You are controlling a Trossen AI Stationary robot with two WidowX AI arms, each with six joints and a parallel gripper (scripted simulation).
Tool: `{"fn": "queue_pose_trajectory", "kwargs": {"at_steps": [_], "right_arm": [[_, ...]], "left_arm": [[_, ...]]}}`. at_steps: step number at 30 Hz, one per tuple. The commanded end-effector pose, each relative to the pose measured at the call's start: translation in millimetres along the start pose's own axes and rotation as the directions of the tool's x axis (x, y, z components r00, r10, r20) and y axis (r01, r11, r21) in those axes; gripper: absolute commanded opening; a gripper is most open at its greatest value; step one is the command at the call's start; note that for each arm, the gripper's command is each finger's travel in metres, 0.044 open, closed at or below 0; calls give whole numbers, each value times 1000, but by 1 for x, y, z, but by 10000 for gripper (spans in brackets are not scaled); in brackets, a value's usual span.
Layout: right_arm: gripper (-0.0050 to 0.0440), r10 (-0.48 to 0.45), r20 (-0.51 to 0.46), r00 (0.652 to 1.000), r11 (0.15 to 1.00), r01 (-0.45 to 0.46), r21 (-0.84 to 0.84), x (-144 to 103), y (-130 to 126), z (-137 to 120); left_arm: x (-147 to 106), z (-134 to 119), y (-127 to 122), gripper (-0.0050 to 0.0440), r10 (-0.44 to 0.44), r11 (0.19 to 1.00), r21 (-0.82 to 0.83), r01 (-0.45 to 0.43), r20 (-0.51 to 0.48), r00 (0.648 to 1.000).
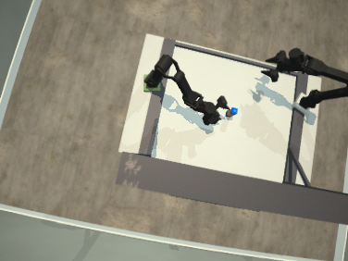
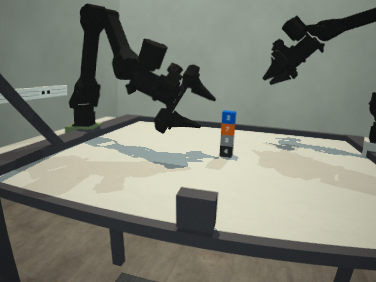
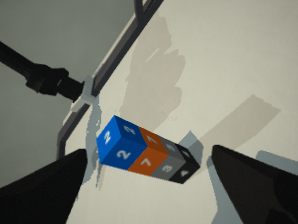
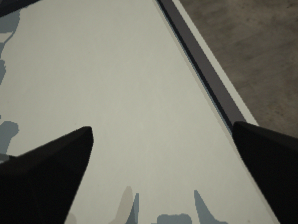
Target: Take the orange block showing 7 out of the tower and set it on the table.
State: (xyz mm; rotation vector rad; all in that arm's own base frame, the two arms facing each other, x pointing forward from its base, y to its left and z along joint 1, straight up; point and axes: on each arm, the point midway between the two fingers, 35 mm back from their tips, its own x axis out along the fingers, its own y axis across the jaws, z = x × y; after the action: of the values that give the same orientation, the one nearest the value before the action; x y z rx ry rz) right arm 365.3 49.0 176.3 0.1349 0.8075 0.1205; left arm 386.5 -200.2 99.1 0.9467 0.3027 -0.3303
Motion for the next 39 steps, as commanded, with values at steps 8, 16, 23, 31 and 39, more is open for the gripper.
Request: {"fn": "queue_pose_trajectory", "kwargs": {"at_steps": [8, 16, 23, 31, 39], "right_arm": [[400, -18, 330, 944, 998, 39, -55, -47, -10, 36], [400, -33, 511, 859, 994, 81, -73, -81, -16, 52], [400, -47, 669, 742, 988, 132, -77, -119, -21, 61], [400, -53, 757, 652, 984, 165, -74, -144, -23, 64], [400, -49, 758, 651, 984, 162, -75, -145, -22, 66]], "left_arm": [[9, -25, -20, 400, 86, 934, -351, -63, 51, 995], [6, -41, -29, 400, 131, 834, -548, -66, 80, 988], [-2, -55, -34, 400, 180, 693, -719, -45, 111, 977], [-11, -59, -30, 400, 236, 574, -819, -11, 153, 960], [-11, -58, -30, 400, 238, 573, -819, -8, 157, 959]]}}
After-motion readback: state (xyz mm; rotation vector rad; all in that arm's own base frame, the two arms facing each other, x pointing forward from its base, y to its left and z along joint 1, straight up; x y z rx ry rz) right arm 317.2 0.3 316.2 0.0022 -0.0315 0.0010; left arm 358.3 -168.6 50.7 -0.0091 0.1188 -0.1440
